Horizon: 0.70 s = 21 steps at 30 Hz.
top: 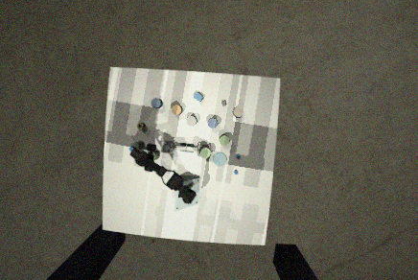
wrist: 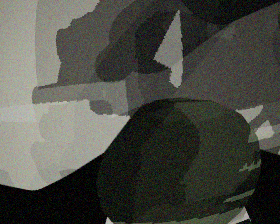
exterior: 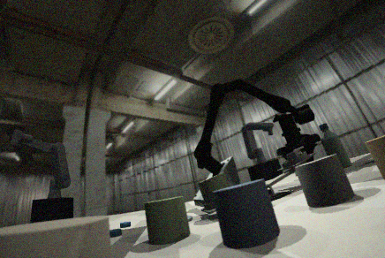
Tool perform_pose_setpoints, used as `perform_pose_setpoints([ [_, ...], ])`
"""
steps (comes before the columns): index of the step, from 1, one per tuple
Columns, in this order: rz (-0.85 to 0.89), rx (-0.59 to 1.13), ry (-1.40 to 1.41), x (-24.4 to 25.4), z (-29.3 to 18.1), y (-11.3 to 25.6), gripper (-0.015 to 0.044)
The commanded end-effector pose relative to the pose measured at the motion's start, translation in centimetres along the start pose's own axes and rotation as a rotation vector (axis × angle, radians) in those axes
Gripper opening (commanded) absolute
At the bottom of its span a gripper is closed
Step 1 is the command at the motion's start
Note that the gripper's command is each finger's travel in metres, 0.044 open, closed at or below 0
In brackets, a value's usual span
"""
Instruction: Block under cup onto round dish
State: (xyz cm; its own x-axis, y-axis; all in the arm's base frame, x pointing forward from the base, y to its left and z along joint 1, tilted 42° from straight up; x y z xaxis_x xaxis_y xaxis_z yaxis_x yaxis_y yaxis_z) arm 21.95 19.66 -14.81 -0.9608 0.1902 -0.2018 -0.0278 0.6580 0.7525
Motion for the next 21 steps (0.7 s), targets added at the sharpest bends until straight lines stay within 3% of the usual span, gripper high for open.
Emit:
perform_pose_setpoints([
  [1,-0.008,-0.006,0.006,0.0,0.1,-0.2,0.0],
  [14,-0.009,-0.005,0.006,0.0,0.1,-2.2,0.0],
  [21,-0.006,-0.01,-0.002,-0.1,0.2,-1.5,0.0184],
])
Point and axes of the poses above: the point midway between the two fingers, 35 mm back from their tips, its own y axis back along the fingers, its own x axis across the jaws, z = x × y, the point moved 6 cm from there along y, back along the fingers, and after that the axes turned 13 degrees about -y, right-handed, at the moved point
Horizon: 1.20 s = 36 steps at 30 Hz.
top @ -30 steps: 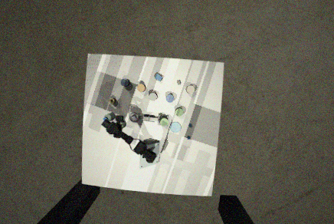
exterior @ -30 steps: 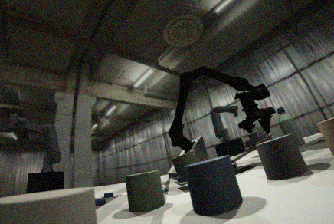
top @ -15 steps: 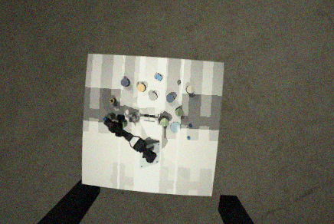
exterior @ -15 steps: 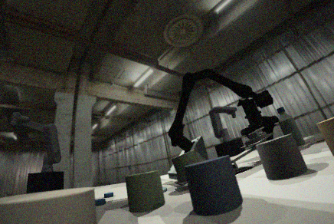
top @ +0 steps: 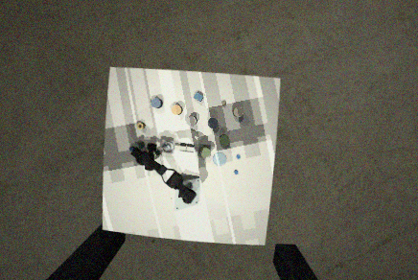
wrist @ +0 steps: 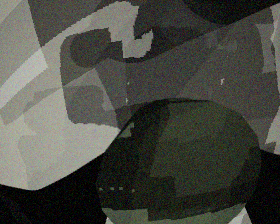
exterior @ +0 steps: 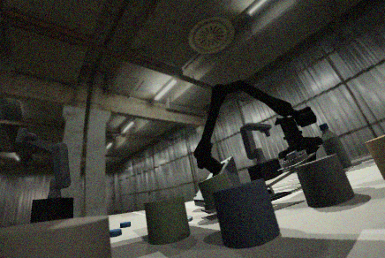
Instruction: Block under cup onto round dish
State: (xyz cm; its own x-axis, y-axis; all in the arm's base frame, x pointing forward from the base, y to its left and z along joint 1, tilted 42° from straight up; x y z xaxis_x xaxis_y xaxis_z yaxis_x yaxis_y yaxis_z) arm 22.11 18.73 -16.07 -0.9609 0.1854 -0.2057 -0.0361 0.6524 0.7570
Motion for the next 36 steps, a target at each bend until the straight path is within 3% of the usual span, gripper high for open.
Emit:
perform_pose_setpoints([
  [1,0.0,-0.001,-0.003,0.0,0.0,0.1,0.021],
  [10,-0.001,-0.001,-0.003,0.0,0.1,1.3,0.044],
  [13,-0.001,0.001,0.004,0.1,0.0,5.2,0.044],
  [20,-0.001,0.001,0.006,0.1,0.0,5.5,0.044],
  [27,0.045,-0.071,-0.115,-2.3,-0.2,6.2,0.026],
  [36,0.045,-0.062,-0.403,-3.3,-1.1,7.0,0.026],
])
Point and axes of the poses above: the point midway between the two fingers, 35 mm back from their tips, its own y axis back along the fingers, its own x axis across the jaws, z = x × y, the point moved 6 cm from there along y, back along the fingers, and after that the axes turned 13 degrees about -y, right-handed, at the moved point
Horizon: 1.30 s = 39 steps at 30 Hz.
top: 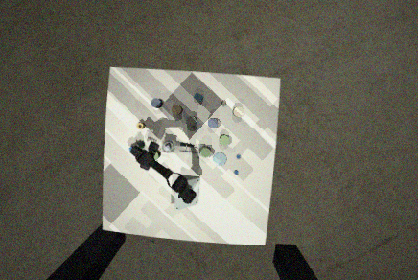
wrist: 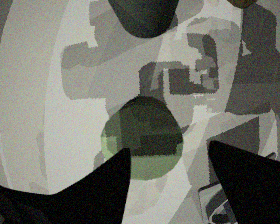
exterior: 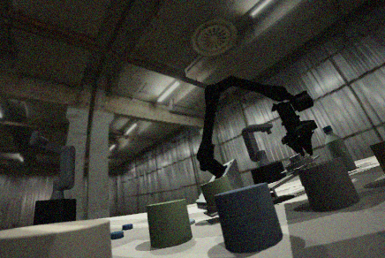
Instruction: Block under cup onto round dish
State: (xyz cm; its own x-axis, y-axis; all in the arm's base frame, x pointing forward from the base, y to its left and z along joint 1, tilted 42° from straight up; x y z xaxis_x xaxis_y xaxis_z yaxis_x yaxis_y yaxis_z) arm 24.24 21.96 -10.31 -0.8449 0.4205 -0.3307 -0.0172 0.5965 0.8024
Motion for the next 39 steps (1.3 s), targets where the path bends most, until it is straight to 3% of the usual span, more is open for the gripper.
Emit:
perform_pose_setpoints([
  [1,-0.006,-0.007,-0.149,-0.9,-0.3,0.8,0.026],
  [39,-0.04,-0.015,-1.443,-5.9,-3.2,3.9,0.026],
])
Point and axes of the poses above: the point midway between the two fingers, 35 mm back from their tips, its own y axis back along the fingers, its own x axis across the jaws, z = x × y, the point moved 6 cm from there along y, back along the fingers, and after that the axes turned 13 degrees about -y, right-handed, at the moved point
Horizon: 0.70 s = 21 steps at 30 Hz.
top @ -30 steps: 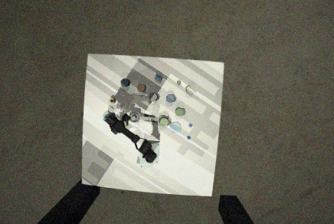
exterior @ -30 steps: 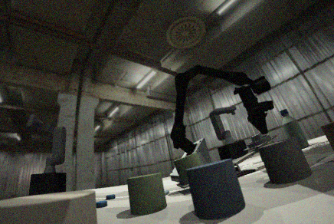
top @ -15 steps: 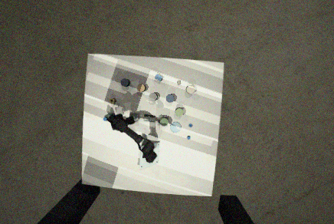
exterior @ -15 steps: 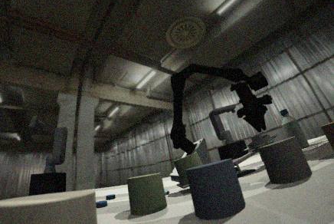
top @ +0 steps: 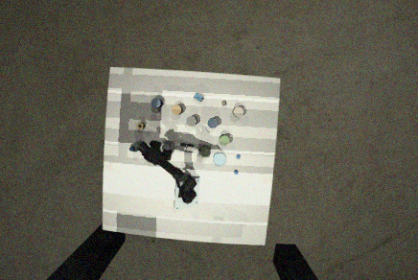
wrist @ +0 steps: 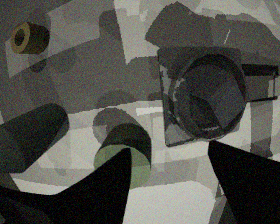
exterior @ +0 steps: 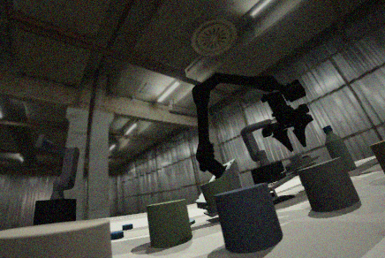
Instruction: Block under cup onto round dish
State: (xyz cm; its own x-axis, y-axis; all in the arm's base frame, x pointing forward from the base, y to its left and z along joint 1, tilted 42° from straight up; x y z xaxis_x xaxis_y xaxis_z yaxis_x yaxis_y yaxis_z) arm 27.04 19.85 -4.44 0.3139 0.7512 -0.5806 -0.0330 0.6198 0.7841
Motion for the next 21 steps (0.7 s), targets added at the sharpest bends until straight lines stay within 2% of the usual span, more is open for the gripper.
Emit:
perform_pose_setpoints([
  [1,0.0,-0.008,-0.15,-0.6,0.7,0.5,0.026],
  [21,-0.031,-0.036,-0.831,-2.9,2.9,1.4,0.026],
])
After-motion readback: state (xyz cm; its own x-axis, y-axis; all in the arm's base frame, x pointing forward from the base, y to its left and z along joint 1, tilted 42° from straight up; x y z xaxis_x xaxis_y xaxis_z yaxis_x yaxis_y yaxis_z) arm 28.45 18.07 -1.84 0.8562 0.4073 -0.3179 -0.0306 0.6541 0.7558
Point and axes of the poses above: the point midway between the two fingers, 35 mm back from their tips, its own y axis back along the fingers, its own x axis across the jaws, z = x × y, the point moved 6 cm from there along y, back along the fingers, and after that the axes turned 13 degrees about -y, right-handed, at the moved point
